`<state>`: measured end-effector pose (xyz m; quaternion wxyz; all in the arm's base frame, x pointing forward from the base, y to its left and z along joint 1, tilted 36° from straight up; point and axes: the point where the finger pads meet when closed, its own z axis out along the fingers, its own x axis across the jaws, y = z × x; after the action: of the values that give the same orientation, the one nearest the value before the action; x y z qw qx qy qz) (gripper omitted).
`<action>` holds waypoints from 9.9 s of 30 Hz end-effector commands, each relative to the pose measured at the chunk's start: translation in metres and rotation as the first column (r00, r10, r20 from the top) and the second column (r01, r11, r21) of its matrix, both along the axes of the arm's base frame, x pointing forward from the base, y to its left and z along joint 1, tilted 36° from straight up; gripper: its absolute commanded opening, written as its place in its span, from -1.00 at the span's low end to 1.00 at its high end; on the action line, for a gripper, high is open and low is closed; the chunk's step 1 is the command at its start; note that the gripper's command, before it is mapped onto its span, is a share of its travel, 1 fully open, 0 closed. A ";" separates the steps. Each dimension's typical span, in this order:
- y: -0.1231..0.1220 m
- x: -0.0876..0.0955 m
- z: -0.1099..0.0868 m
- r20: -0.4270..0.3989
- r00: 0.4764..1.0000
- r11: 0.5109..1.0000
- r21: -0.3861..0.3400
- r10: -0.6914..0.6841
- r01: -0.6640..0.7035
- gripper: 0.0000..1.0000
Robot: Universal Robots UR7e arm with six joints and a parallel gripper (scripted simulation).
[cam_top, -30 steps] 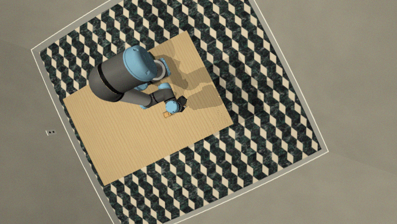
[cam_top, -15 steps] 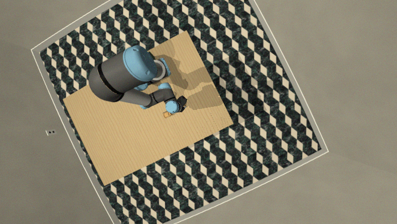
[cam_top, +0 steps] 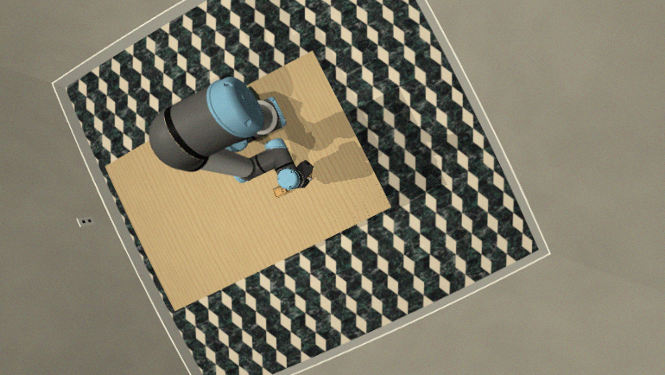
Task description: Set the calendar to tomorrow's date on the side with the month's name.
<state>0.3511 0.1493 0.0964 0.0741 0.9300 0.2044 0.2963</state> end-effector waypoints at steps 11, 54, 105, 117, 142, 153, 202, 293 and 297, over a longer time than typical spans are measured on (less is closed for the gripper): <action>0.000 0.010 -0.014 0.001 1.000 1.000 0.000 0.000 0.000 0.80; 0.000 0.017 -0.023 0.001 1.000 1.000 0.000 0.000 0.000 0.80; 0.000 0.016 -0.022 0.001 1.000 1.000 0.000 0.000 0.000 0.20; 0.000 0.009 -0.012 0.001 1.000 1.000 0.000 0.000 0.000 0.20; 0.001 -0.018 0.026 0.001 1.000 1.000 0.000 0.000 0.000 0.20; 0.001 -0.030 0.042 0.001 1.000 1.000 0.000 0.000 0.000 0.20; -0.006 -0.040 0.059 -0.015 0.984 0.975 -0.128 0.179 -0.180 0.20; -0.047 0.002 0.024 -0.277 0.632 0.444 -0.514 0.723 -0.734 0.20; -0.047 0.008 0.015 -0.277 0.632 0.444 -0.514 0.723 -0.734 0.20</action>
<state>0.3514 0.1019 0.1206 0.2176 0.6826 0.6644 0.2130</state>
